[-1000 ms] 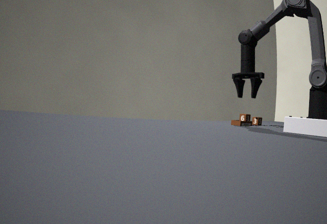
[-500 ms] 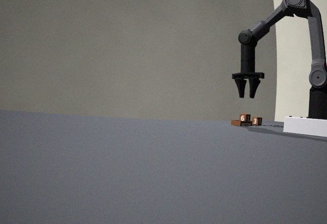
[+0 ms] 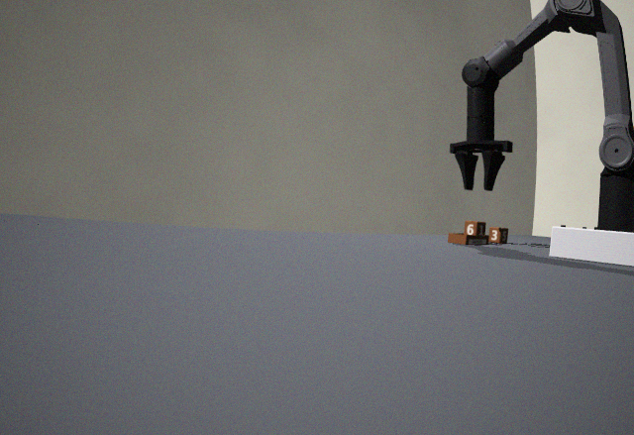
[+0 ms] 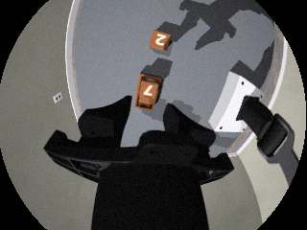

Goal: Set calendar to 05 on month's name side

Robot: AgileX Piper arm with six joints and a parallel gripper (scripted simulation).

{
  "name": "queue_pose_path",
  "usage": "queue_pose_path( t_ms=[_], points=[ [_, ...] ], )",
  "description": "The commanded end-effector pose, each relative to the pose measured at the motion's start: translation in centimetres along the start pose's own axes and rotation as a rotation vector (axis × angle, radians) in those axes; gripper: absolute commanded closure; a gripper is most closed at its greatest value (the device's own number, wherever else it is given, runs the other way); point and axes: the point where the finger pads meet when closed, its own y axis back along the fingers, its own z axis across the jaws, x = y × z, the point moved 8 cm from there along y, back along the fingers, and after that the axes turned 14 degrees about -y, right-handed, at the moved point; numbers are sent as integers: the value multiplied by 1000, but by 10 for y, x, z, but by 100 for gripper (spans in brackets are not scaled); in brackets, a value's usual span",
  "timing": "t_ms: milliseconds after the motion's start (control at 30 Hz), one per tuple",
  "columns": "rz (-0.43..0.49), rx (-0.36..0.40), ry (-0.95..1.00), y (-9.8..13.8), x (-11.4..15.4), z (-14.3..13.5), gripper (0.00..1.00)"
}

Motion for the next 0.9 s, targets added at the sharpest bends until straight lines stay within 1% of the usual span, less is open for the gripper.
queue_pose_path(
  t_ms=[0,400,867],
  points=[
    [-1,-1,2,0,0,-1,37],
    [-2,2,2,-4,0,-1,37],
    [-2,3,1,-18,0,-1,37]
  ],
)
